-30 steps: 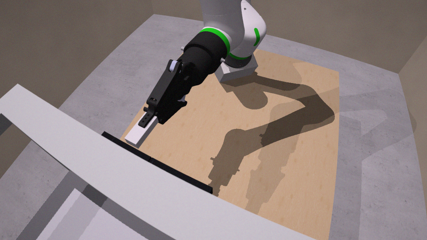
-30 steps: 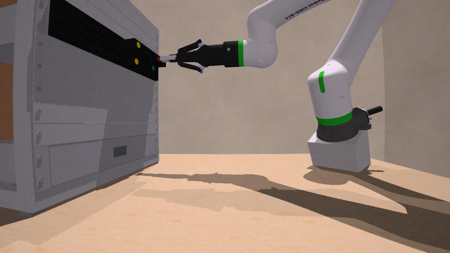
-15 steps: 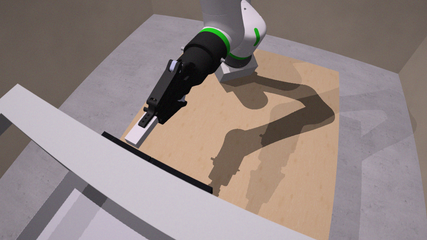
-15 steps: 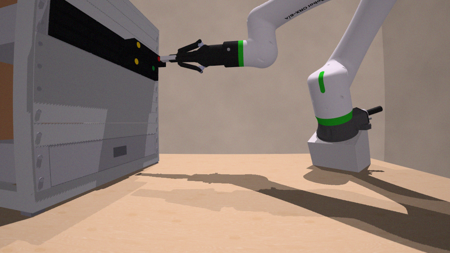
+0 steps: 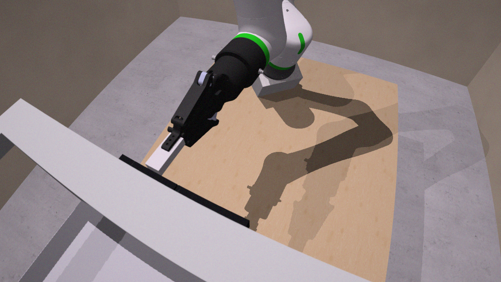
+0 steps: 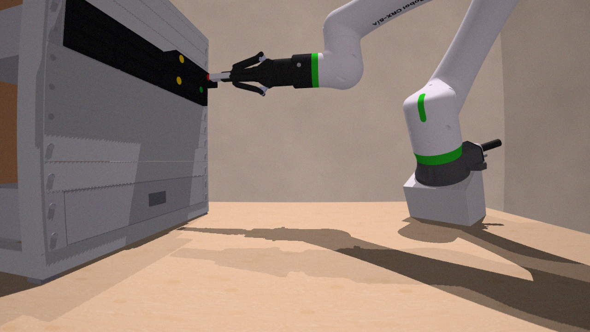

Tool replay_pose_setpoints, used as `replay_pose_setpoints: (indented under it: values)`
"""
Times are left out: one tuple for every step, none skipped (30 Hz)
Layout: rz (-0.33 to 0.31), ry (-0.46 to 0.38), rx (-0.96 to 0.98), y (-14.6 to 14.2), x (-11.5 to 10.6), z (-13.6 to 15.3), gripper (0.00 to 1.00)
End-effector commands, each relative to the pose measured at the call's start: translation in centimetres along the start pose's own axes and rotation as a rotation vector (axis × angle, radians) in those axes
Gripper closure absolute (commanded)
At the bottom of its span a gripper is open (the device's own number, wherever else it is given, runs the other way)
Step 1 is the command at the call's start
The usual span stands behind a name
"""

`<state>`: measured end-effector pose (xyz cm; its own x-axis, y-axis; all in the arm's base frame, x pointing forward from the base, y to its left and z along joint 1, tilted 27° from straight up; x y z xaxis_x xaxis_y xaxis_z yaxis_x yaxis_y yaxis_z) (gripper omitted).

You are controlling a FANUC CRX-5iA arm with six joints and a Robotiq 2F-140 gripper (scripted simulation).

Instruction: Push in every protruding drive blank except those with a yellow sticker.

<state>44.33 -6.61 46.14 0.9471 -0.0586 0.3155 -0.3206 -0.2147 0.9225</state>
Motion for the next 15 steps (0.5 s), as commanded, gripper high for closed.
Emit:
replay_pose_setpoints:
  values:
    - [0.001, 0.0, 0.0, 0.04, 0.53, 0.01, 1.0]
    - [0.001, 0.0, 0.0, 0.04, 0.66, 0.01, 1.0]
    - [0.001, 0.0, 0.0, 0.04, 0.74, 0.01, 1.0]
    - [0.001, 0.0, 0.0, 0.04, 0.78, 0.01, 1.0]
    - [0.001, 0.0, 0.0, 0.04, 0.79, 0.01, 1.0]
    - [0.001, 0.0, 0.0, 0.04, 0.79, 0.01, 1.0]
    - [0.001, 0.0, 0.0, 0.04, 0.79, 0.01, 1.0]
    - [0.001, 0.0, 0.0, 0.04, 0.79, 0.01, 1.0]
    - [0.001, 0.0, 0.0, 0.04, 0.79, 0.01, 1.0]
    - [0.001, 0.0, 0.0, 0.04, 0.79, 0.01, 1.0]
    - [0.001, 0.0, 0.0, 0.04, 0.79, 0.01, 1.0]
    - [0.001, 0.0, 0.0, 0.04, 0.79, 0.01, 1.0]
    - [0.001, 0.0, 0.0, 0.04, 0.79, 0.01, 1.0]
    - [0.001, 0.0, 0.0, 0.04, 0.8, 0.01, 1.0]
    - [0.001, 0.0, 0.0, 0.04, 0.83, 0.01, 1.0]
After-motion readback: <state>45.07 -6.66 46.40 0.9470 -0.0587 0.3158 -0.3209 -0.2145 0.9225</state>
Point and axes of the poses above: the point where the finger pads meet when closed, its own x axis out along the fingers, its own y axis across the jaws, z = x × y, the point moved 8 cm from there along -x, back along the fingers, and after that the axes turned 7 degrees about -x, right-handed, at the moved point
